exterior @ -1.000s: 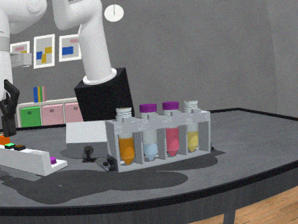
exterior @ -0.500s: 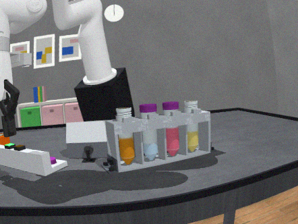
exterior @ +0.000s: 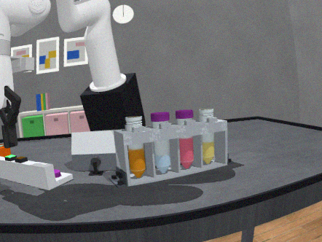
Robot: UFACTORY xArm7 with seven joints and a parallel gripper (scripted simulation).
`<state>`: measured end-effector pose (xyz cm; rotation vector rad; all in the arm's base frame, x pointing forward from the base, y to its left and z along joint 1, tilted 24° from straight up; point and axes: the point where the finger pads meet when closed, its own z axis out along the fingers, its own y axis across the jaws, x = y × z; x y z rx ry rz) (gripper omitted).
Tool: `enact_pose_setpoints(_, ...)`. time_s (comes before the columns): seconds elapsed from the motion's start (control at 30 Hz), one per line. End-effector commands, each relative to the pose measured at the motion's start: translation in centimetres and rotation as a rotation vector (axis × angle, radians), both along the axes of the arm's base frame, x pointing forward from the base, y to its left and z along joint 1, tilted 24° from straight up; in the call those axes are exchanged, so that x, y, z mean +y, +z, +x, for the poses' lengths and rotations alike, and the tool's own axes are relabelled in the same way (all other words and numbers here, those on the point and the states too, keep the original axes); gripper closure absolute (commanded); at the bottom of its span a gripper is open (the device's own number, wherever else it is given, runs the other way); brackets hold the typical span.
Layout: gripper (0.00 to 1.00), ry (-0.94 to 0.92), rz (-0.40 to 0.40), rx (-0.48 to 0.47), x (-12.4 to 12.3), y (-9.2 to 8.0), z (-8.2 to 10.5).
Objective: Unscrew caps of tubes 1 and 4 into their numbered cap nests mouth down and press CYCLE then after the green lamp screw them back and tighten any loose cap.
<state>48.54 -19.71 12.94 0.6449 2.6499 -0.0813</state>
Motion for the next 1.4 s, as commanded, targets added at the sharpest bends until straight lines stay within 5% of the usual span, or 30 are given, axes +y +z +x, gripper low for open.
enact_pose_setpoints(0.0, 0.0, -0.001, -0.001, -0.005, -0.1, 0.2, 0.1)
enact_pose_setpoints(0.17, 0.0, 0.0, -0.001, -0.005, -0.1, 0.2, 0.1)
enact_pose_setpoints(0.2, 0.54, 0.0, -0.001, -0.005, 0.5, 0.3, -0.4)
enact_pose_setpoints(1.1, 0.54, 0.0, -0.001, -0.005, 9.5, 2.5, -9.0)
enact_pose_setpoints(1.37, 0.54, 0.001, 0.0, -0.005, 9.8, 2.5, -9.2)
